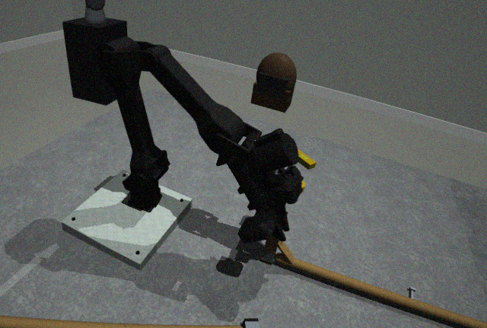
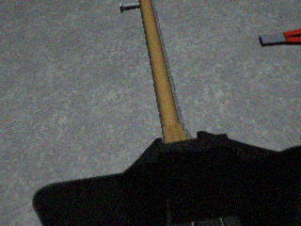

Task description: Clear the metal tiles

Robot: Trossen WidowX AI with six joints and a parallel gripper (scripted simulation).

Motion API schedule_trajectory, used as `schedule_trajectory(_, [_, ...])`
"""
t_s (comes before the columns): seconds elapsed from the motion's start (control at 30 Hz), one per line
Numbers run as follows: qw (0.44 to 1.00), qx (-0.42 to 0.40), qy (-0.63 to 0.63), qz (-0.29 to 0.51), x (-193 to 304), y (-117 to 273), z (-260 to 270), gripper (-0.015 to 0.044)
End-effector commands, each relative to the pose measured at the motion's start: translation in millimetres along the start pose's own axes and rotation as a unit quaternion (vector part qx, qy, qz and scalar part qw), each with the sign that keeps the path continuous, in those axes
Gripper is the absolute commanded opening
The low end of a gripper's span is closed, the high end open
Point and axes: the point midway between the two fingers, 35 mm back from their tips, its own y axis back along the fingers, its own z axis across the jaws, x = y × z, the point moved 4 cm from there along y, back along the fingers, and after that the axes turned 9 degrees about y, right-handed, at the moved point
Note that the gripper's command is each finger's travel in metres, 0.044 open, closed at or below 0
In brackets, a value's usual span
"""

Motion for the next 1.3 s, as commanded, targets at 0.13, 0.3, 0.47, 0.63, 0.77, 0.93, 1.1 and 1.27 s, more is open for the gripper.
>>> schedule_trajectory(0.13, [1.0,0.002,-0.001,-0.005,-2,1,-5,0.0])
schedule_trajectory(0.3, [1.0,0.002,-0.002,-0.005,-7,-2,-8,0.0])
schedule_trajectory(0.47, [1.0,0.003,-0.003,-0.005,-13,-6,-10,0.0])
schedule_trajectory(0.63, [1.0,0.004,-0.003,-0.005,-19,-11,-13,0.0])
schedule_trajectory(0.77, [1.0,0.004,-0.004,-0.006,-24,-15,-15,0.0])
schedule_trajectory(0.93, [1.0,0.005,-0.005,-0.006,-29,-19,-17,0.0])
schedule_trajectory(1.1, [1.0,0.006,-0.006,-0.006,-35,-25,-19,0.0])
schedule_trajectory(1.27, [1.0,0.007,-0.006,-0.006,-41,-30,-20,0.0])
